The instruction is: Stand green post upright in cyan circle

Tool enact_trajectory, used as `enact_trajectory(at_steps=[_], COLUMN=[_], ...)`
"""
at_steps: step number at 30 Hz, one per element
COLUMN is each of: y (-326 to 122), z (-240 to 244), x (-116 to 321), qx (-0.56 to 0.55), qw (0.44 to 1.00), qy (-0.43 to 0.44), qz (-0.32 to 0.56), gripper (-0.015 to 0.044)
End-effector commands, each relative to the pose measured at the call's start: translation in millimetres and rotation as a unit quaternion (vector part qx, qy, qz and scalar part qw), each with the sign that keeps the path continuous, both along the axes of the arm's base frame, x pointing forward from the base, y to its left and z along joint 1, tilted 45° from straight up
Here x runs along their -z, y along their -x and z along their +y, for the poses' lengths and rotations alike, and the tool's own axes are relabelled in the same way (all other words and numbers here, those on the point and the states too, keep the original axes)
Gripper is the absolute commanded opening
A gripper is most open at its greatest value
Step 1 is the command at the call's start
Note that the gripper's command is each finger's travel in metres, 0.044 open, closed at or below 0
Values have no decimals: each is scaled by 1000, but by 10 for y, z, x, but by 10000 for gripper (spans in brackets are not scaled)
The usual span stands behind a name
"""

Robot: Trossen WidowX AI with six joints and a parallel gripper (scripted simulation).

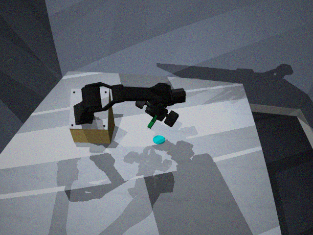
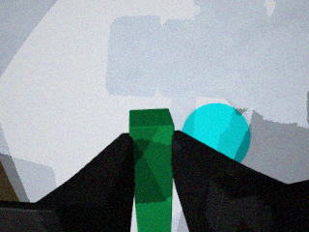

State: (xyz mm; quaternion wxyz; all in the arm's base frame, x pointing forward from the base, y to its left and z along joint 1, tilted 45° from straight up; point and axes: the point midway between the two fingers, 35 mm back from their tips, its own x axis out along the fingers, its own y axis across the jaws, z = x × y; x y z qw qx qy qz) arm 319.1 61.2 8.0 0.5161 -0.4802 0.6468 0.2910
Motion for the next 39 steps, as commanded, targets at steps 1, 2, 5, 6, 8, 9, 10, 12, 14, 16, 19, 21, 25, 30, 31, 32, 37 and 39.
enact_trajectory(at_steps=[1, 2, 5, 6, 8, 9, 10, 12, 14, 16, 19, 21, 25, 30, 31, 32, 37, 39], y=[23, 24, 27, 27, 29, 29, 30, 31, 31, 32, 33, 33, 33, 33, 33, 33, 31, 30], z=[-20, -21, -23, -24, -26, -27, -27, -29, -30, -31, -33, -34, -35, -37, -37, -38, -39, -40], x=[28, 31, 38, 41, 45, 47, 49, 53, 57, 60, 65, 67, 71, 75, 75, 76, 76, 76], qx=[0, 0, -1, -1, -2, -2, -2, -3, -3, -4, -5, -6, -8, -11, -12, -12, -16, -17], qw=[1000, 1000, 999, 999, 999, 999, 999, 998, 998, 997, 996, 996, 994, 992, 992, 991, 989, 988], qy=[-18, -21, -32, -36, -43, -47, -51, -58, -66, -73, -84, -91, -106, -124, -127, -131, -148, -155], qz=[5, 5, 5, 5, 5, 4, 4, 4, 3, 3, 2, 1, -1, -4, -5, -6, -10, -12], gripper=[23, 23, 23, 23, 23, 23, 23, 23, 23, 23, 23, 23, 23, 23, 23, 23, 23, 23])
